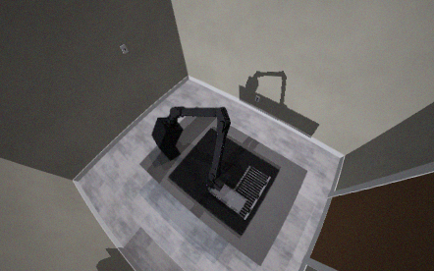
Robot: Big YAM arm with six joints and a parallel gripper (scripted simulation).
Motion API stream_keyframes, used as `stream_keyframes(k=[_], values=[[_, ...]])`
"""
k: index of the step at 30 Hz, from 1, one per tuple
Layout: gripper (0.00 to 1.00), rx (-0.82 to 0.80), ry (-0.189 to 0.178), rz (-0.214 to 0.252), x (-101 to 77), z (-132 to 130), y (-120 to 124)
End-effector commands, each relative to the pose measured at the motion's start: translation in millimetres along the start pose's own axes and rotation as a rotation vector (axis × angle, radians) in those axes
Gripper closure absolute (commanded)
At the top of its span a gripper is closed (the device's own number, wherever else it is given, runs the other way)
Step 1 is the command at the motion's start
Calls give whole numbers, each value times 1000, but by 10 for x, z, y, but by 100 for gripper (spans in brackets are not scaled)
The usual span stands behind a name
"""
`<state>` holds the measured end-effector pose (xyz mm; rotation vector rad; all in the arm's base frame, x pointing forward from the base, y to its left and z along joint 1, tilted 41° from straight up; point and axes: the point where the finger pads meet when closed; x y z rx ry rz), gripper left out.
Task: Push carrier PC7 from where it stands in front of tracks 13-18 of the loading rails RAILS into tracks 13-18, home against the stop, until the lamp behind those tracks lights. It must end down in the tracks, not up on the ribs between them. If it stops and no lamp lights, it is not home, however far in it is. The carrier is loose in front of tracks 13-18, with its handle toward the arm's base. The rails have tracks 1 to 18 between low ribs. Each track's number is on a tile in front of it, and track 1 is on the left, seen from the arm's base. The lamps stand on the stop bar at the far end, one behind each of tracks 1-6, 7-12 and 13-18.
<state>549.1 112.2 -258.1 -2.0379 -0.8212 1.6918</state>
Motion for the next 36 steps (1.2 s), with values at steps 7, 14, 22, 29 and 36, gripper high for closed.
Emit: stream_keyframes(k=[7, 14, 22, 29, 36], values=[[100, -7, 48, 9, -19, -423, 50], [100, -9, 52, 10, -28, -484, 61], [100, -9, 51, 10, -30, -564, 65], [100, -7, 51, 10, -38, -615, 75], [100, -6, 48, 10, -38, -680, 74]])
Point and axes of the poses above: the point where the finger pads meet when closed, its own x axis out along the fingers, its own z axis across the jaws, y = z × x, and after that the axes turned 6 degrees about -x, right-handed
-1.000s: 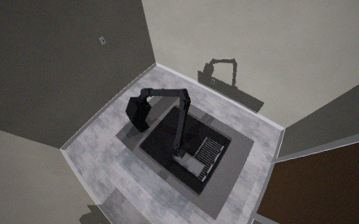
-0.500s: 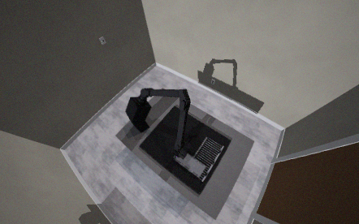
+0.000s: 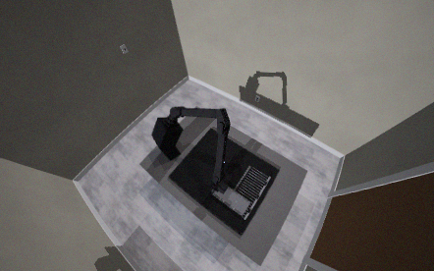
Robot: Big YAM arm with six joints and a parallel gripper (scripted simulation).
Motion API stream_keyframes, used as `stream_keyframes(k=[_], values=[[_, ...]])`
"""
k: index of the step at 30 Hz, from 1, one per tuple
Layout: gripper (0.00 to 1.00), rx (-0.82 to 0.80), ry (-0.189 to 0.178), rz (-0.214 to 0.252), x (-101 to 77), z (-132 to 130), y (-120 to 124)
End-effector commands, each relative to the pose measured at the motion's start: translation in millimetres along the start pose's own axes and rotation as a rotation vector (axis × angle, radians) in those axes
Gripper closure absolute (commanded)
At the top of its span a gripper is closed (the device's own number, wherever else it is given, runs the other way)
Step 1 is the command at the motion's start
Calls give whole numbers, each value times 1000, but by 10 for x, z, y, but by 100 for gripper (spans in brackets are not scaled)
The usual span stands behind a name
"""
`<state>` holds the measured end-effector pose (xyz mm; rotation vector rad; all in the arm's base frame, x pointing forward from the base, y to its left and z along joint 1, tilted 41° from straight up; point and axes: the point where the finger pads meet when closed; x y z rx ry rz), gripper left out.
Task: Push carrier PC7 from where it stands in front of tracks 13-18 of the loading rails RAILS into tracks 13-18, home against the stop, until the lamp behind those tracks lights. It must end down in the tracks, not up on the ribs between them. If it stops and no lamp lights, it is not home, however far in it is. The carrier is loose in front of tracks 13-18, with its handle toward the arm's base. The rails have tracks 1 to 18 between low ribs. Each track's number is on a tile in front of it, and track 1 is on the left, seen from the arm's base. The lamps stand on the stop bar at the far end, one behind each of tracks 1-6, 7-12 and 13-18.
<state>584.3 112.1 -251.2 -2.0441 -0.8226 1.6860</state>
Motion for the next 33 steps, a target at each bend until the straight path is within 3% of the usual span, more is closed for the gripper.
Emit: stream_keyframes(k=[1, 33], values=[[100, -5, 46, 9, -24, -341, 49], [100, -15, 57, 10, -39, -628, 67]])
Point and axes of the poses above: the point where the finger pads meet when closed, its own x axis out along the fingers, its own z axis across the jaws, y = z × x, and after that the axes turned 6 degrees about -x, right-handed
